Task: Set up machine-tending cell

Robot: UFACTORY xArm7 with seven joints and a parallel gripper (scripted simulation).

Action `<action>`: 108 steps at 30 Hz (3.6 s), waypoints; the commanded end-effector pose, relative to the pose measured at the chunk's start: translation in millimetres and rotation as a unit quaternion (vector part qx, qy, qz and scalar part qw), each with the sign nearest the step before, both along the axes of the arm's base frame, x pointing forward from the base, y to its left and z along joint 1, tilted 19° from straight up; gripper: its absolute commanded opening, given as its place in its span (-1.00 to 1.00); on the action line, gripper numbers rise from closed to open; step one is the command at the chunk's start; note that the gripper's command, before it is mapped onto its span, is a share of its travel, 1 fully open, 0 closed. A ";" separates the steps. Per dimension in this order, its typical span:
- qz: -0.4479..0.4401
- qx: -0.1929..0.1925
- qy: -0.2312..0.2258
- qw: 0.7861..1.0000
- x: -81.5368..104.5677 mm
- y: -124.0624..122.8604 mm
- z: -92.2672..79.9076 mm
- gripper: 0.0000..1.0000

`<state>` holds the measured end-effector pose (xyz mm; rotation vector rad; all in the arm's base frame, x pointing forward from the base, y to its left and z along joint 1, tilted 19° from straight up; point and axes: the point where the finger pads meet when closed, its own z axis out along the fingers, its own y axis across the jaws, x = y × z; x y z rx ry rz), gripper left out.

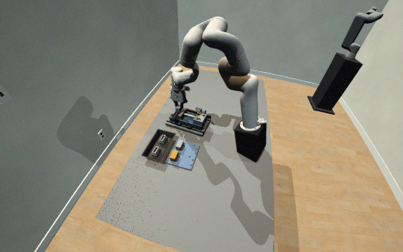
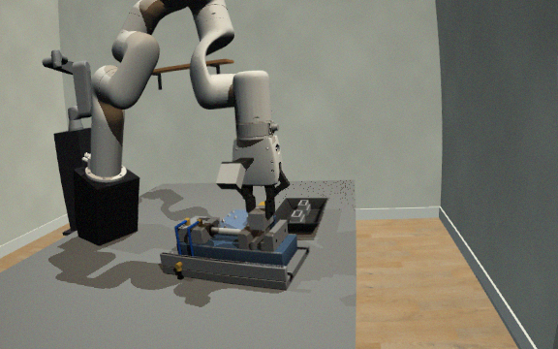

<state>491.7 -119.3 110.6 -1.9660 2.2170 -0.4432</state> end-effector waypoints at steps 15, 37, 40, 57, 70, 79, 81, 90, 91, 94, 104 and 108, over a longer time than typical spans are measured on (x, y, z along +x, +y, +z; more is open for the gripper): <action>0.000 0.000 -0.001 1.000 1.1 -0.4 0.6 -1.00; 0.000 0.000 -0.001 1.000 2.7 -1.0 -4.2 -1.00; 0.000 0.000 -0.001 1.000 2.9 -1.1 -4.9 -1.00; 0.000 0.000 -0.001 1.000 4.7 -1.8 -10.5 -1.00; 0.000 0.000 -0.001 1.000 6.0 -2.3 -14.4 -1.00; 0.000 0.000 -0.001 1.000 6.5 -2.5 -16.0 -1.00; 0.000 0.000 -0.001 1.000 6.6 -2.5 -16.3 -1.00; 0.000 0.000 -0.001 1.000 6.8 -2.6 -17.1 -1.00; 0.000 0.000 -0.001 1.000 6.8 -2.6 -17.1 -1.00; 0.000 0.000 -0.001 1.000 6.8 -2.7 -17.2 -1.00; 0.000 0.000 -0.001 1.000 6.9 -2.7 -17.2 -1.00; 0.000 0.000 -0.001 1.000 6.9 -2.7 -17.2 -1.00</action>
